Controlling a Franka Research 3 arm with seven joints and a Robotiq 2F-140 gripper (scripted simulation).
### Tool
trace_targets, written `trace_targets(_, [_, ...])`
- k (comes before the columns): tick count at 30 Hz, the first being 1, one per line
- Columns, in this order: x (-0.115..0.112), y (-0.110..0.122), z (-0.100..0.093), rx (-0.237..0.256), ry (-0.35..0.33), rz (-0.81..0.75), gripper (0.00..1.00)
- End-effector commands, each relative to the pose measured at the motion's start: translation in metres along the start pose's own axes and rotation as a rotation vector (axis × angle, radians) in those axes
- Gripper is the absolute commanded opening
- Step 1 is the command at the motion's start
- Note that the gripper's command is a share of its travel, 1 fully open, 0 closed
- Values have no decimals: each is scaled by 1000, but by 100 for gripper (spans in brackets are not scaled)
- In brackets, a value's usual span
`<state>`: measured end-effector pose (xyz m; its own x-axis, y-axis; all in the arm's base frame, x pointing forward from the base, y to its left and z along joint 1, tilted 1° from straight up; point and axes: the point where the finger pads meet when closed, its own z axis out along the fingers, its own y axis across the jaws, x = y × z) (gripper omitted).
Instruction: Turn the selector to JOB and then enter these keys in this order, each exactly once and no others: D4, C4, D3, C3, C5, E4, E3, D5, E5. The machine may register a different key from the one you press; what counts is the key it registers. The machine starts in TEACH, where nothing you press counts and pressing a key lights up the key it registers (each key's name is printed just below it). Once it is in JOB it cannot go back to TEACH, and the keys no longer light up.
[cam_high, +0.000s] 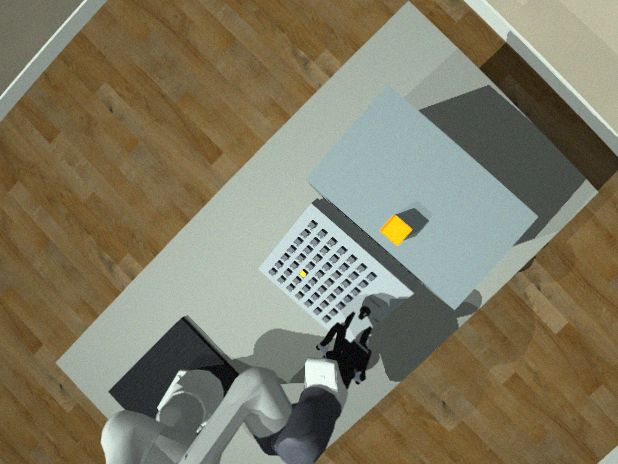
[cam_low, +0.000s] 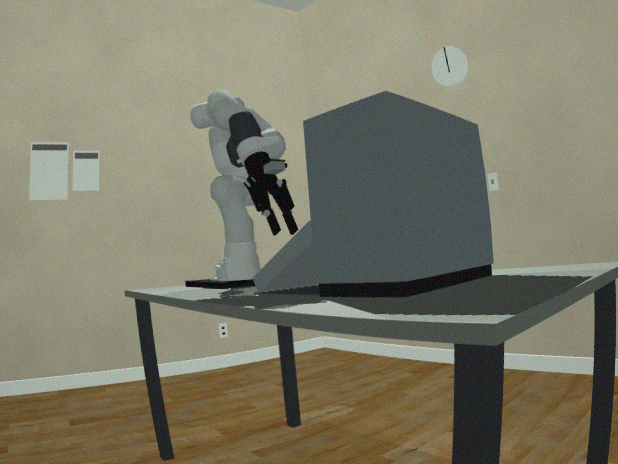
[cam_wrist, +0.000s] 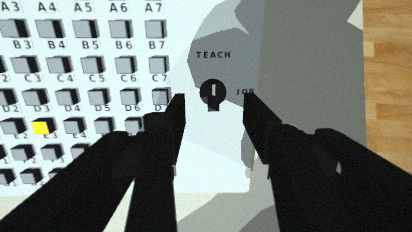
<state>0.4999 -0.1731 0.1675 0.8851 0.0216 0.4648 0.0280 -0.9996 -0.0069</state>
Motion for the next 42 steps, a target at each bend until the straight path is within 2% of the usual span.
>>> trace_targets(1, [1, 1, 3, -1, 4, 1, 40])
trace_targets(19, [1, 1, 20, -1, 4, 1, 40])
trace_targets(42, [1, 1, 25, -1, 4, 1, 40])
